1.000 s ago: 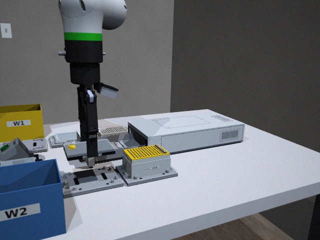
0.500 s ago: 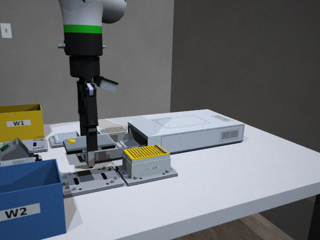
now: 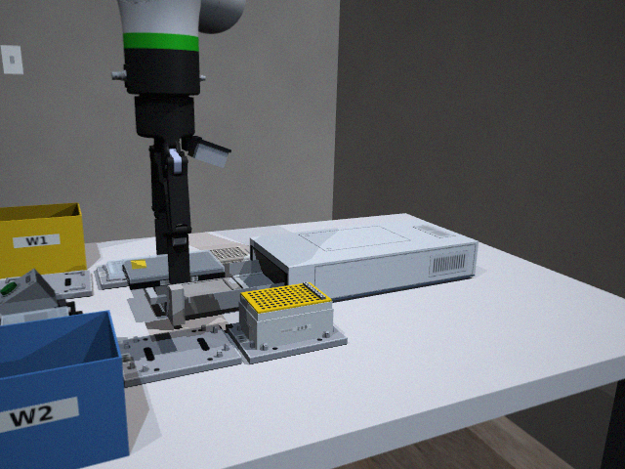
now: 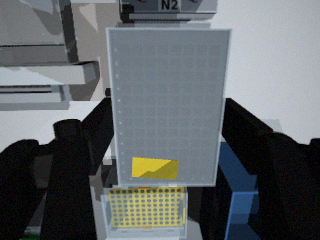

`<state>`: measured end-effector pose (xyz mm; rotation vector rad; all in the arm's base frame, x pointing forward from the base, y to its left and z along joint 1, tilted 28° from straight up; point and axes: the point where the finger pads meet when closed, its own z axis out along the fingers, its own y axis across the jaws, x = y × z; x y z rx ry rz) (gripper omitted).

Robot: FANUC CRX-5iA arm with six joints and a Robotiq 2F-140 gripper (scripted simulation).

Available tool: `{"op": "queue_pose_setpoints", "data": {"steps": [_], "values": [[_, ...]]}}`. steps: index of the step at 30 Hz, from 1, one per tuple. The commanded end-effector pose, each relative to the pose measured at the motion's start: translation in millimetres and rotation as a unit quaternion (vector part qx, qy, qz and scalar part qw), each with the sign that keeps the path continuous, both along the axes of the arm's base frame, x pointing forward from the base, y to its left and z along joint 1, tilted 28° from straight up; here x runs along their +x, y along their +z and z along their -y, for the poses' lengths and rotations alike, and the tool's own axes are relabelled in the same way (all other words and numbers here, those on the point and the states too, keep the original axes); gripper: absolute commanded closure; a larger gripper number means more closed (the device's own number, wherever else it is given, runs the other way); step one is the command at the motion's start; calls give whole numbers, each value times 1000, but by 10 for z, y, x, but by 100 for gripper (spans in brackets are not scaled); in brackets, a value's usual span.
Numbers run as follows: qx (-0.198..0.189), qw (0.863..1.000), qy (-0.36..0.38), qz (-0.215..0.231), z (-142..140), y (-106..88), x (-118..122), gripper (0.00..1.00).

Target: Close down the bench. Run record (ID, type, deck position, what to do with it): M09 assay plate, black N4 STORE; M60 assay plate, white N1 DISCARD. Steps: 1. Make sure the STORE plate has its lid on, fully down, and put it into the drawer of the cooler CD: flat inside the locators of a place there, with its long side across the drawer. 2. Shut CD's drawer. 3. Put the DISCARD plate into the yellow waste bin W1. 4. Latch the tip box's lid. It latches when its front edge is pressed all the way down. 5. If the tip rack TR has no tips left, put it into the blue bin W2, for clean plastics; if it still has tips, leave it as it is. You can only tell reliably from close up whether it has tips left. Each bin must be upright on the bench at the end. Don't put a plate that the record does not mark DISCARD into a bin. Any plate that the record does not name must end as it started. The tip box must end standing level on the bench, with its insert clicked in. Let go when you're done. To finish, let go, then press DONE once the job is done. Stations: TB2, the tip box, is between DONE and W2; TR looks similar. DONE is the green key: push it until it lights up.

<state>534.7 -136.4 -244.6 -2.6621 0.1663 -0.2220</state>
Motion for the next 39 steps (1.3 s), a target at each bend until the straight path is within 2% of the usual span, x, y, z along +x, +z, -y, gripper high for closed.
{"op": "queue_pose_setpoints", "data": {"steps": [1,13,19,26,28,33,39], "values": [[-1,1000,0,1,29,48,-4,90],[-1,1000,0,1,44,79,-10,90],[-19,995,88,44,-69,154,75,90],[-40,977,189,94,-202,240,175,90],[-40,977,189,94,-202,240,175,90],[-55,955,260,129,-297,302,245,90],[-72,921,343,170,-410,376,330,90]]}}
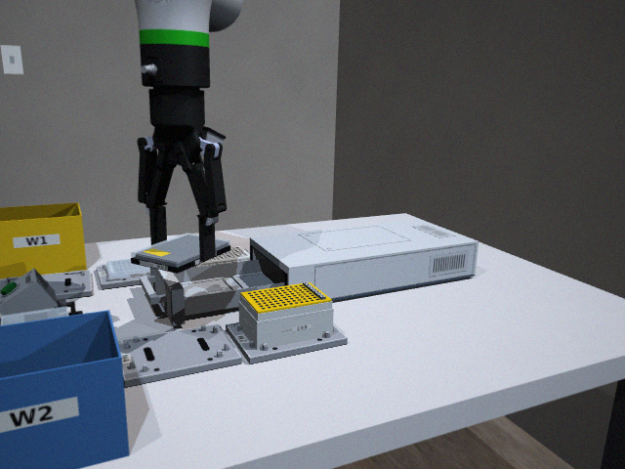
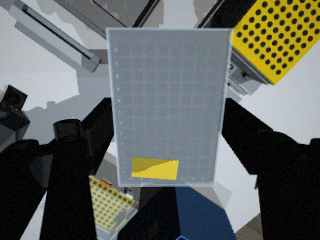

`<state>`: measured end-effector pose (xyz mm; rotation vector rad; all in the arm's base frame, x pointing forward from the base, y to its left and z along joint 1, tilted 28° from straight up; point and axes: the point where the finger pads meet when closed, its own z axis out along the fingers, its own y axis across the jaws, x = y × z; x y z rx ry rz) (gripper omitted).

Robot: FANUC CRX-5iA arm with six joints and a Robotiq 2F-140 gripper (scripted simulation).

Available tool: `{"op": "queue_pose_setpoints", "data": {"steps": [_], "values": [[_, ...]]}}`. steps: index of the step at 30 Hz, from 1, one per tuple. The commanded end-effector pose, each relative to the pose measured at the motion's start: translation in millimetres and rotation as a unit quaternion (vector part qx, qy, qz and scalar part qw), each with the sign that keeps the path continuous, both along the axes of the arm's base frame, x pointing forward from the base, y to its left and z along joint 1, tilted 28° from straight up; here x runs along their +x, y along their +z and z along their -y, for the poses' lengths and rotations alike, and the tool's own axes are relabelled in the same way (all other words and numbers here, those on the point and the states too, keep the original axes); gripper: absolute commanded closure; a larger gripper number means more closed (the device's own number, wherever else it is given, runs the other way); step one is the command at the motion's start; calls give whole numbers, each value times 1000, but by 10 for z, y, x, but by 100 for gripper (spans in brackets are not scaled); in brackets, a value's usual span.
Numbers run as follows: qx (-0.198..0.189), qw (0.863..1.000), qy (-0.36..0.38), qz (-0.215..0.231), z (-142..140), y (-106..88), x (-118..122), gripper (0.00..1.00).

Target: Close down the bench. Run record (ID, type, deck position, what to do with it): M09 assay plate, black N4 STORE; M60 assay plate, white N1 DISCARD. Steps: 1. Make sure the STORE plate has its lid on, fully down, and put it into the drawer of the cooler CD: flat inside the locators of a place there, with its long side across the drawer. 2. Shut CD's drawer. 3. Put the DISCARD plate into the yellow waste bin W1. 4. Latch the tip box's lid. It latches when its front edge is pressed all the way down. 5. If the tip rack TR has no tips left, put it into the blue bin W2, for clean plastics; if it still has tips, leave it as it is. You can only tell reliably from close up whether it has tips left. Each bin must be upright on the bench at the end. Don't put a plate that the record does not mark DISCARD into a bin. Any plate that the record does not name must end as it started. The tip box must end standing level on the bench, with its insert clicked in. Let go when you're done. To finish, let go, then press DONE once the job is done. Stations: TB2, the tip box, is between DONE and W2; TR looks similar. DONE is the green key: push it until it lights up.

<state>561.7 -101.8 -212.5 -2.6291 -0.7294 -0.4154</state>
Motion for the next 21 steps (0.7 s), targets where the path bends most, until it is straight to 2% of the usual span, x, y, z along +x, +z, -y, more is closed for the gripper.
{"op": "queue_pose_setpoints", "data": {"steps": [1,4,6,11,16,21], "values": [[-13,996,73,40,-84,67,74,90],[-22,991,117,62,-141,104,116,90],[-22,991,117,62,-141,104,116,90],[-37,976,189,97,-235,166,187,90],[-52,955,260,132,-330,228,258,90],[-66,927,330,166,-425,290,329,90]]}}
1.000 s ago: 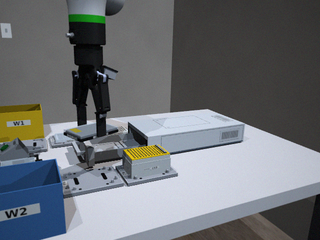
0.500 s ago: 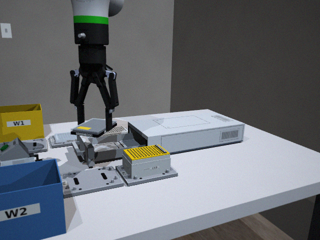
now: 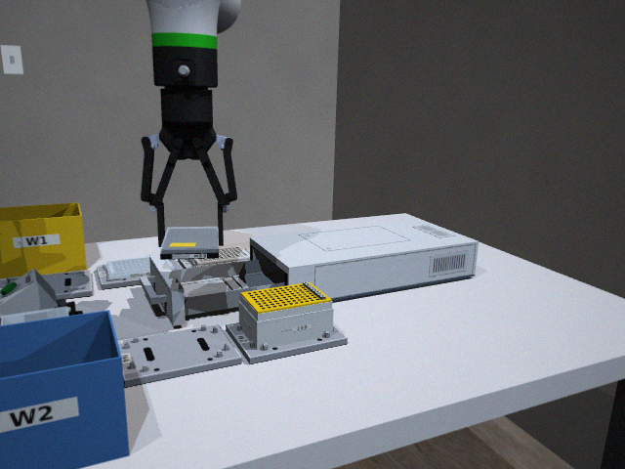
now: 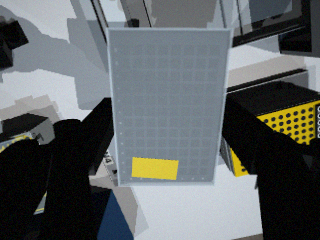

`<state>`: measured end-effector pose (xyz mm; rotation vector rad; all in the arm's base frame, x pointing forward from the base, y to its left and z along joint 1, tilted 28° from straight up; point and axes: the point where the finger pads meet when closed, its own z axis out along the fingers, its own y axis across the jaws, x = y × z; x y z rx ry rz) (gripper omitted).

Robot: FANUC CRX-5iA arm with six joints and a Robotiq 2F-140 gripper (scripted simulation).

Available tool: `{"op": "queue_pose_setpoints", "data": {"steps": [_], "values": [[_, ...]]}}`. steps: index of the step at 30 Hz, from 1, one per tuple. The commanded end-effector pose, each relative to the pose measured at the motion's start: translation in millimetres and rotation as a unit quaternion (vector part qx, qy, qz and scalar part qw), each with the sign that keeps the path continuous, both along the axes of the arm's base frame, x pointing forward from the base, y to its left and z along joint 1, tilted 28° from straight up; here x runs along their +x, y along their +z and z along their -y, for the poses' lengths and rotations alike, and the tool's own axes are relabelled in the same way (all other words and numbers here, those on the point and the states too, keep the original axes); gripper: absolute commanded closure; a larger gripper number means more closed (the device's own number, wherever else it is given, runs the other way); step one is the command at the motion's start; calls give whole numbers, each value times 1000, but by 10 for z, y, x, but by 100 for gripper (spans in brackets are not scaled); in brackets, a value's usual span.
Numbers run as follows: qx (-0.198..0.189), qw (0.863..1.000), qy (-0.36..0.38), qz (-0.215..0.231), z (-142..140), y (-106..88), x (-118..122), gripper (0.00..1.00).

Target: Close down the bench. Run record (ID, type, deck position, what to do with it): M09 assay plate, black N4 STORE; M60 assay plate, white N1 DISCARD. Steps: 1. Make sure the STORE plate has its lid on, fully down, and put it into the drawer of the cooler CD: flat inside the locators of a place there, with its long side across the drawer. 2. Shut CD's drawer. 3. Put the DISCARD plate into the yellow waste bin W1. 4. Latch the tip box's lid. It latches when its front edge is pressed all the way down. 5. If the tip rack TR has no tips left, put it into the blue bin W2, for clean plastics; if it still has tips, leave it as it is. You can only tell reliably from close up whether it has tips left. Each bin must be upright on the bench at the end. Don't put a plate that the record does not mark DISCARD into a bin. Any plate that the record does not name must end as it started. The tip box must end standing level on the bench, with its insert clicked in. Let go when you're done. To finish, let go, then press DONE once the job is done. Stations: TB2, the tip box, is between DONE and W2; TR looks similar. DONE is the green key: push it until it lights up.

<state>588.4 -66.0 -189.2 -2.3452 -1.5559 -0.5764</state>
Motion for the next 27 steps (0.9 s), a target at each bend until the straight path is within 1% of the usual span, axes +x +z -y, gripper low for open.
{"op": "queue_pose_setpoints", "data": {"steps": [1,2,7,27], "values": [[-9,998,60,34,-66,56,62,90],[-9,998,60,34,-66,56,62,90],[-23,989,128,67,-161,118,133,90],[-23,989,128,67,-501,340,388,90]]}}
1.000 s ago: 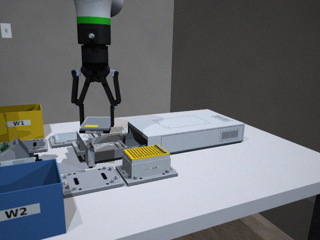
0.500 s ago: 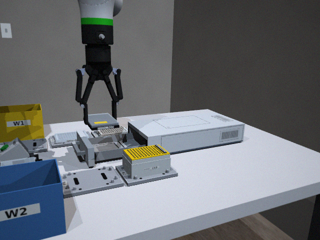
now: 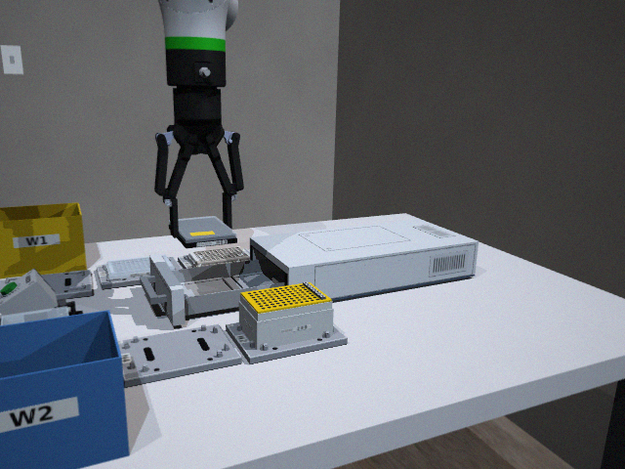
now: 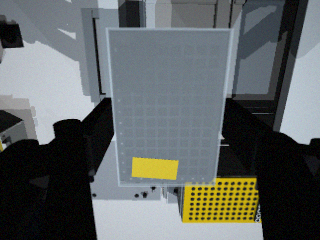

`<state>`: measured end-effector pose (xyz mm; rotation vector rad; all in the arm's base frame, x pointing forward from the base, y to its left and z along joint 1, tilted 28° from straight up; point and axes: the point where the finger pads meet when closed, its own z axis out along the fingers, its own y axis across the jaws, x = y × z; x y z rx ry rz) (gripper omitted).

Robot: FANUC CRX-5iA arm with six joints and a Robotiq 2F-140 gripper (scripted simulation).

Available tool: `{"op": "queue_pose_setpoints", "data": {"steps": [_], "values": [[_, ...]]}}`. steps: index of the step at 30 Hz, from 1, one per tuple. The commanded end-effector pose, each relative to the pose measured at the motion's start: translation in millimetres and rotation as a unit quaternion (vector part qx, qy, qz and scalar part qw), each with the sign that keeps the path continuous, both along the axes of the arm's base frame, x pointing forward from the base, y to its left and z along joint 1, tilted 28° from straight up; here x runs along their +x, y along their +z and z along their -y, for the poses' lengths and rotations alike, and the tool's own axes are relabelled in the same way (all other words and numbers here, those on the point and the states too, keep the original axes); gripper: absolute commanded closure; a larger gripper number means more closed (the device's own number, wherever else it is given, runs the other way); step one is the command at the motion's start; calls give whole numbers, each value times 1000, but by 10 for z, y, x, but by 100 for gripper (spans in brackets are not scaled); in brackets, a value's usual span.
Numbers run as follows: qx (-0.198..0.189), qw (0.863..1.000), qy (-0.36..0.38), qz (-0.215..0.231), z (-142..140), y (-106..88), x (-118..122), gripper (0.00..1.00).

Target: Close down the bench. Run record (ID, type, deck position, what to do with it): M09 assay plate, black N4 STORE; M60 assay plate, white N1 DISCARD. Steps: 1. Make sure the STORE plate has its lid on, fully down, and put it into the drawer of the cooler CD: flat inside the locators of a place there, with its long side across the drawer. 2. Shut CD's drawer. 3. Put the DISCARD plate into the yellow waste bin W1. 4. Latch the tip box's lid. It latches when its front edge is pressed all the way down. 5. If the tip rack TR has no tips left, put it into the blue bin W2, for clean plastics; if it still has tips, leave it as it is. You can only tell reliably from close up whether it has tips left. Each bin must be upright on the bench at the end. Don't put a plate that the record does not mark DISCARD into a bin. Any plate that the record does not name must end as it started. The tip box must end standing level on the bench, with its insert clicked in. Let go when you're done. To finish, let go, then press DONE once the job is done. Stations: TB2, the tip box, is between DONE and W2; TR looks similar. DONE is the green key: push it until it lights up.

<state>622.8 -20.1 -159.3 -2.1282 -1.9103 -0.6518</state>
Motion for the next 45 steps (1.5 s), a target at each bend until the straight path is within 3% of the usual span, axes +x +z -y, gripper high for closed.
{"op": "queue_pose_setpoints", "data": {"steps": [1,16,26,45], "values": [[0,1000,0,1,-62,54,59,90],[0,1000,0,1,-312,217,247,90],[0,1000,0,1,-310,216,247,90],[0,1000,0,1,-386,34,277,90]]}}
